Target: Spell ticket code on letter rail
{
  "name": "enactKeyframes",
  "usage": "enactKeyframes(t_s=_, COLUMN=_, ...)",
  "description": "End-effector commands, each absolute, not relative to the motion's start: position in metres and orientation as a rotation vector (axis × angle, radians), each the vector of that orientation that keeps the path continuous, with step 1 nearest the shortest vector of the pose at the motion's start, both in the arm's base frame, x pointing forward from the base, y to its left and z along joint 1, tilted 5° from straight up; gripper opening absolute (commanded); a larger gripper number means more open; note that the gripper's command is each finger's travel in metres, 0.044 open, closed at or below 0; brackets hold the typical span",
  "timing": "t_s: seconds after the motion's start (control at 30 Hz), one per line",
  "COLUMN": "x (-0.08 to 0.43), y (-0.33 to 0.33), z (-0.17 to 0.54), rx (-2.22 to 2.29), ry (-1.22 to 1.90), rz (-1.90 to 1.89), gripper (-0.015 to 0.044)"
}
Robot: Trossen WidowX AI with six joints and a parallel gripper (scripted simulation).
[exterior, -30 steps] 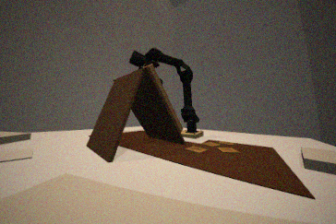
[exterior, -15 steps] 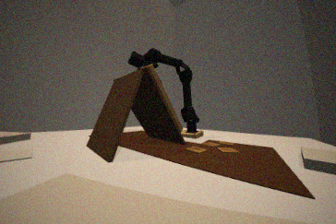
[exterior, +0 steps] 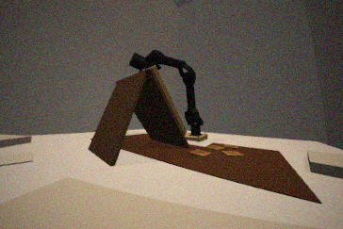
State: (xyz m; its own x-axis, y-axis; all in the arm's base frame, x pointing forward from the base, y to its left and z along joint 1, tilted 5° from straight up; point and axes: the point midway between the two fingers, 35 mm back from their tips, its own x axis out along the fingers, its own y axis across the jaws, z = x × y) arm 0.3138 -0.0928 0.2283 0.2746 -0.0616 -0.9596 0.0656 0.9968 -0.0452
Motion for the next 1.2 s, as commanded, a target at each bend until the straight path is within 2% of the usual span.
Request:
enactKeyframes(t_s=0.0, x=0.3167, y=-0.0940, z=0.2265, rx=0.004, ry=1.291, rz=-0.090, gripper=0.0000)
enactKeyframes(t_s=1.17, x=0.3241, y=-0.0912, z=0.2226, rx=0.004, ry=1.290, rz=-0.090, gripper=0.0000)
